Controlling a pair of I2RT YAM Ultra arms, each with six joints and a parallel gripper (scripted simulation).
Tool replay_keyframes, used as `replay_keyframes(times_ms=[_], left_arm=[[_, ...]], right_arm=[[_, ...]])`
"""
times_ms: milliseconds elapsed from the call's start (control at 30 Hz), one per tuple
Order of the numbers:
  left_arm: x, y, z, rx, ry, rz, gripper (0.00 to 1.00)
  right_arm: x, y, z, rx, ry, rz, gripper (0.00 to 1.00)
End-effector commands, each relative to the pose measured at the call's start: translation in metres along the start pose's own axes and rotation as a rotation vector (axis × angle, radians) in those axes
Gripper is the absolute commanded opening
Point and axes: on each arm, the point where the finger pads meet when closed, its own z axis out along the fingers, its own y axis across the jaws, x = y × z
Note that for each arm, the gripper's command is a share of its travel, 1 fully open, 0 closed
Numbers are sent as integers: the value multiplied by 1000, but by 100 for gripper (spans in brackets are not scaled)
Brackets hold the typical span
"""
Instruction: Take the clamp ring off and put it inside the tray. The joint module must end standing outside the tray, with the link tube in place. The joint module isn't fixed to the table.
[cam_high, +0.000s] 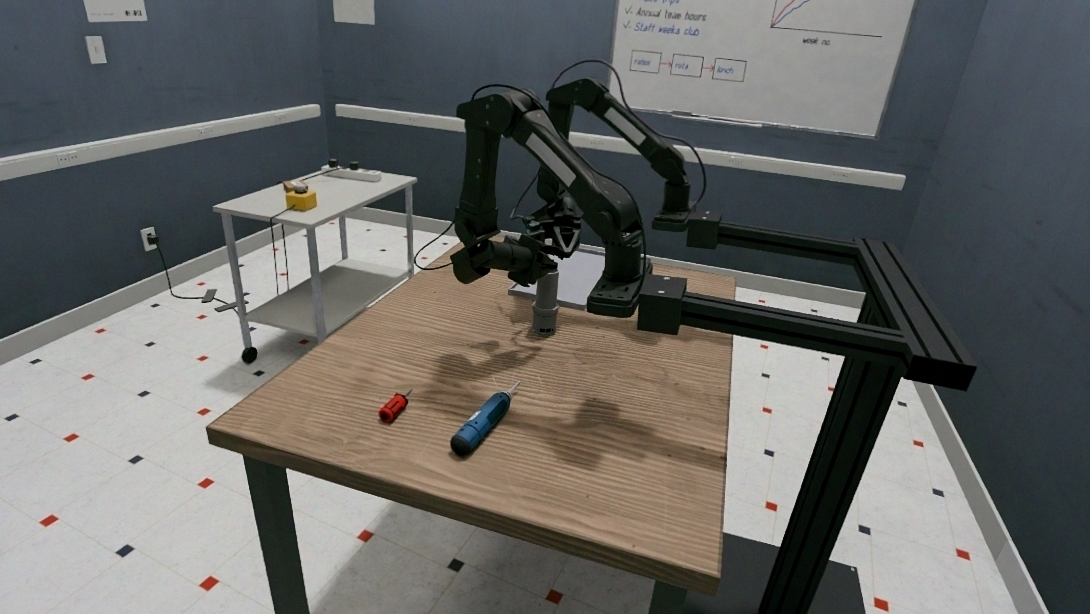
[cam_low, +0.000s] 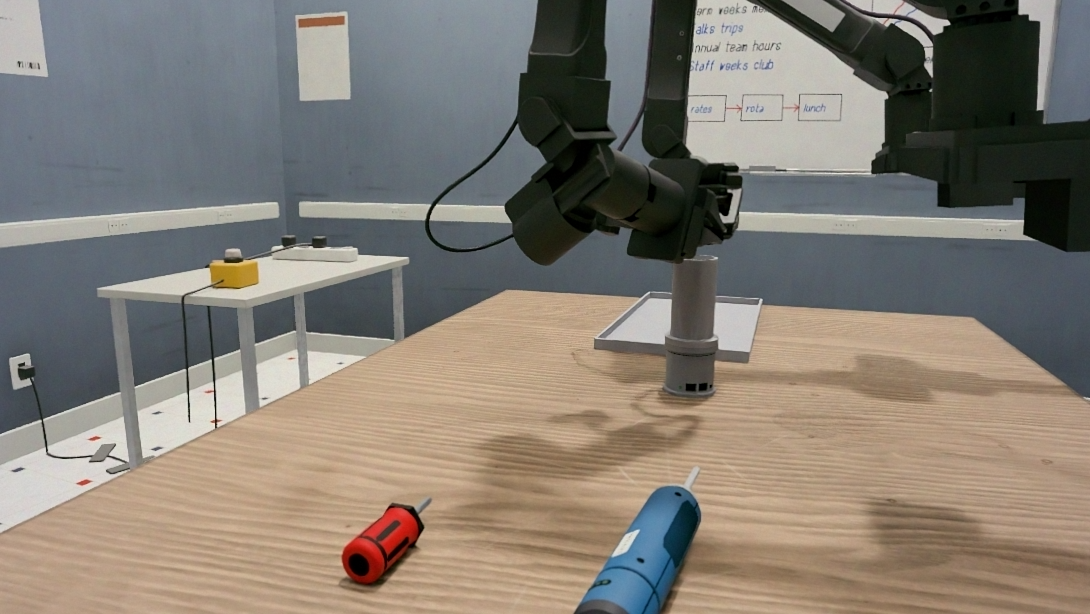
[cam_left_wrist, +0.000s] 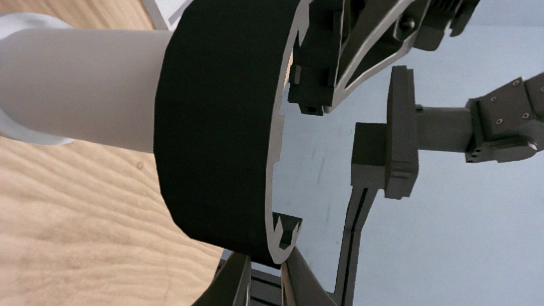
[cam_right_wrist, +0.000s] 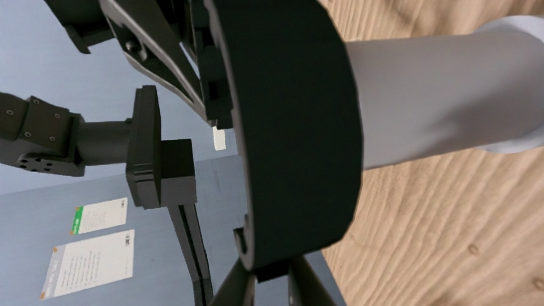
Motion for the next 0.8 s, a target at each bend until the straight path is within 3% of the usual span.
replay_keyframes(times_ms=[0,767], left_arm=[[3,-18,0,22,7,-25,6],[1,-28,-7,21,2,-8,6]], right_arm=[[6,13,-1,4,25,20,6],[4,25,-5,6,27,13,6]])
